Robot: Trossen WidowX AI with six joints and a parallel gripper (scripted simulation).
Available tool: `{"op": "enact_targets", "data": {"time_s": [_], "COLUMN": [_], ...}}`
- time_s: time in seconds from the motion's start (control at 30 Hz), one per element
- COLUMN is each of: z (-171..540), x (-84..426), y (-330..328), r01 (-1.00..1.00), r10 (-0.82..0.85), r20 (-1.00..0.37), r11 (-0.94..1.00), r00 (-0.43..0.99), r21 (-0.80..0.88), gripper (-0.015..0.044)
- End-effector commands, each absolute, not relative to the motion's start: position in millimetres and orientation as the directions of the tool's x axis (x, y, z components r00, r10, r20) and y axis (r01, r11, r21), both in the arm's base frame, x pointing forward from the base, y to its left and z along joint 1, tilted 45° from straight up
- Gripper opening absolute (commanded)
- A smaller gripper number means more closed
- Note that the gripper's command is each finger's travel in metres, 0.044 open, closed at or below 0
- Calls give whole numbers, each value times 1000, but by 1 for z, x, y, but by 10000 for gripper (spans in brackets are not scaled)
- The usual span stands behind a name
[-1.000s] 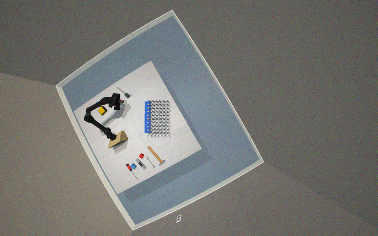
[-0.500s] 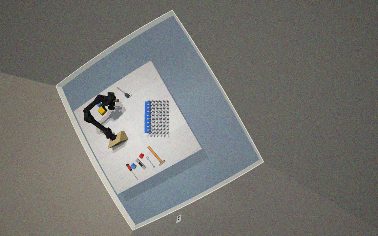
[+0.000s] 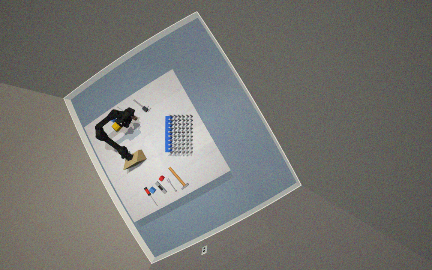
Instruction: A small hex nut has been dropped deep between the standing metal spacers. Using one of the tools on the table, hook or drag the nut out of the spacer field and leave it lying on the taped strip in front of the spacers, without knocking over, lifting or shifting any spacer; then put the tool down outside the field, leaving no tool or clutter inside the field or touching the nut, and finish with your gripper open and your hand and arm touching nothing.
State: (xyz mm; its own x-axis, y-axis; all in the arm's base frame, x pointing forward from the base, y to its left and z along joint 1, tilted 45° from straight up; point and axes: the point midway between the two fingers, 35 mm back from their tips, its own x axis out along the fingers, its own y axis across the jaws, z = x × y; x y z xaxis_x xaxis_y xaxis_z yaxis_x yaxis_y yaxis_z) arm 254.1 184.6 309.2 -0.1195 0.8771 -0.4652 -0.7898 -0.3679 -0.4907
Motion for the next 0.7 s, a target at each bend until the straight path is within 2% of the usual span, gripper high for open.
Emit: {"op": "enact_targets", "data": {"time_s": [0.0,0.33,0.67], "z": [302,281,260], "x": [257,266,272], "y": [178,160,140], "r01": [-851,-974,-994], "r10": [866,824,774], "r20": [-489,-563,-633], "r11": [-331,-172,49], "r00": [-102,-59,-22], "r21": [-407,-150,93], "gripper": [0,0,0]}}
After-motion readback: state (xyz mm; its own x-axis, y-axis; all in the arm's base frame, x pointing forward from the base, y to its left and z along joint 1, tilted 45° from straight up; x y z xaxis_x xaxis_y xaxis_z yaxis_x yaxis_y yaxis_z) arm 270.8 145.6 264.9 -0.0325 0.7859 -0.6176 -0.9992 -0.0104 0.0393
